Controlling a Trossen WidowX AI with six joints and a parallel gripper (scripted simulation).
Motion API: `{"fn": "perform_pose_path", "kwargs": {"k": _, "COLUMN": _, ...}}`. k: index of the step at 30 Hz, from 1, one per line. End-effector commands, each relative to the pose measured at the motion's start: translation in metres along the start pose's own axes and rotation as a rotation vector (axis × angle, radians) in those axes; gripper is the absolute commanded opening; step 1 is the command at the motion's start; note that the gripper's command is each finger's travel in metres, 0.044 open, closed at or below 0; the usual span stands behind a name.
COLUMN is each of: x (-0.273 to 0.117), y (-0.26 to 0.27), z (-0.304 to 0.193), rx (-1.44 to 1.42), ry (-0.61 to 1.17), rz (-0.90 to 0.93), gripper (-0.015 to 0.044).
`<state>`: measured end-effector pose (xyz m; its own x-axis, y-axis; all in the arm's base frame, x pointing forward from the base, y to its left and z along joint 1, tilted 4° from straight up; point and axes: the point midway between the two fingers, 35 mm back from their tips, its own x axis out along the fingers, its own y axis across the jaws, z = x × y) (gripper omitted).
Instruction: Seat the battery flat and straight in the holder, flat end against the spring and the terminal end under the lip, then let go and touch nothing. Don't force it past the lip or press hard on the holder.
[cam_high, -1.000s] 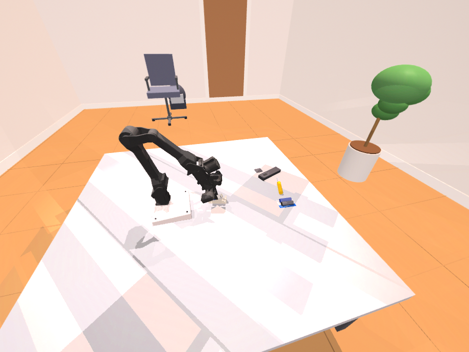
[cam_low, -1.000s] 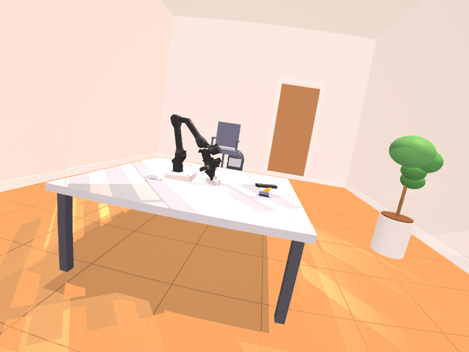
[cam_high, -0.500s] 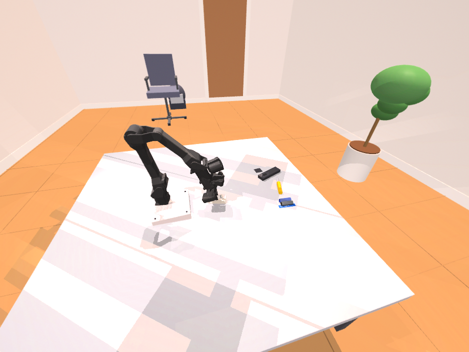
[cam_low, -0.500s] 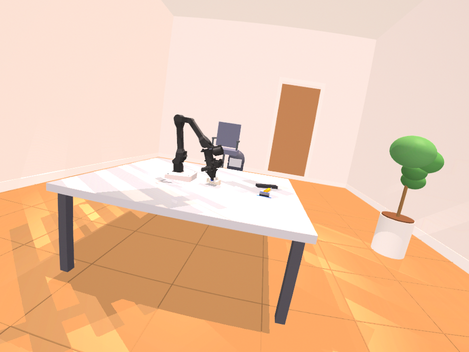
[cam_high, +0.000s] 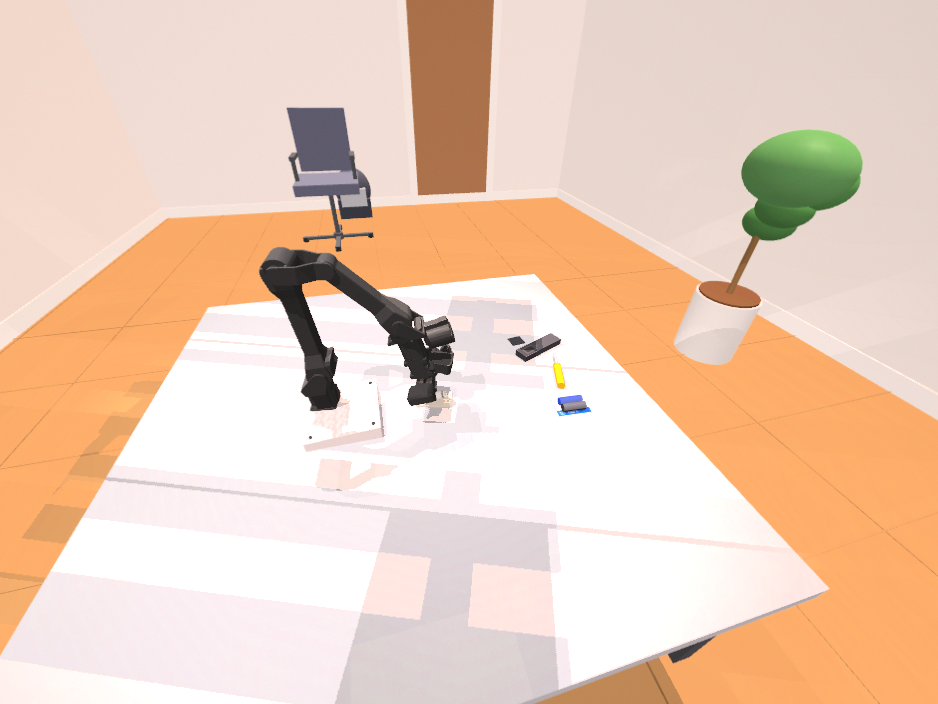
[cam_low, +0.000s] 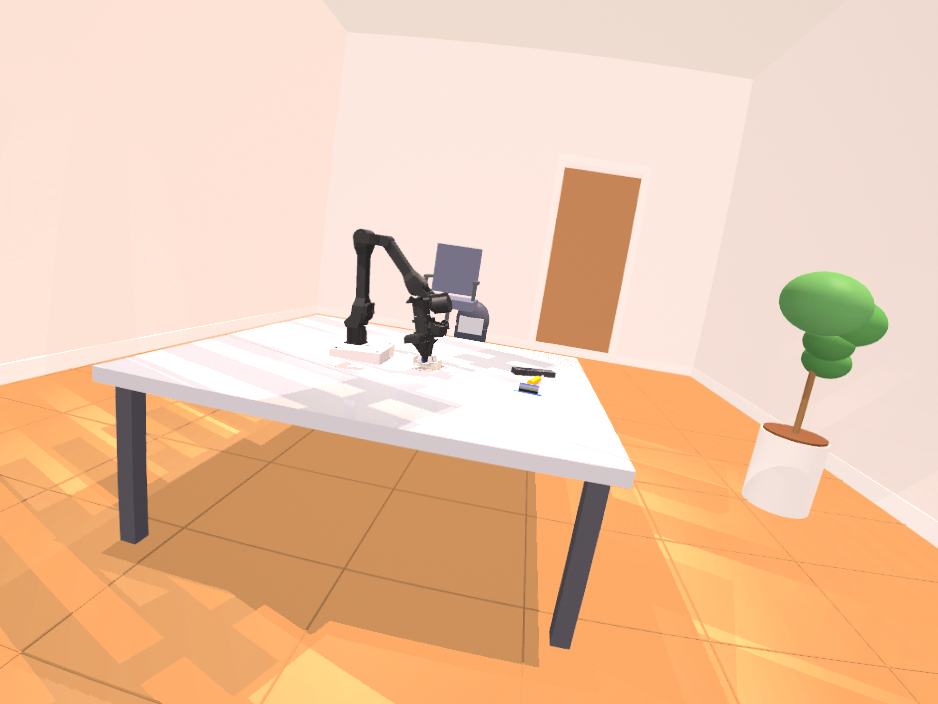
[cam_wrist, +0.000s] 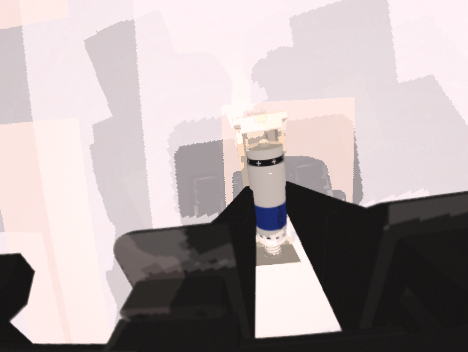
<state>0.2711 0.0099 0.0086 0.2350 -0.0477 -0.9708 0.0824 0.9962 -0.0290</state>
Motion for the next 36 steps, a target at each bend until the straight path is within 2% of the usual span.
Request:
{"fn": "perform_pose_path", "kwargs": {"k": 1, "x": 0.0031, "y": 0.0001, "z": -0.0043, "rx": -0.007, "ry": 0.047, "rz": 0.001, "gripper": 0.0064}}
{"fn": "perform_pose_path", "kwargs": {"k": 36, "x": 0.0083, "y": -0.0002, "z": 0.0012, "rx": 0.001, "ry": 0.253, "rz": -0.002, "gripper": 0.0064}}
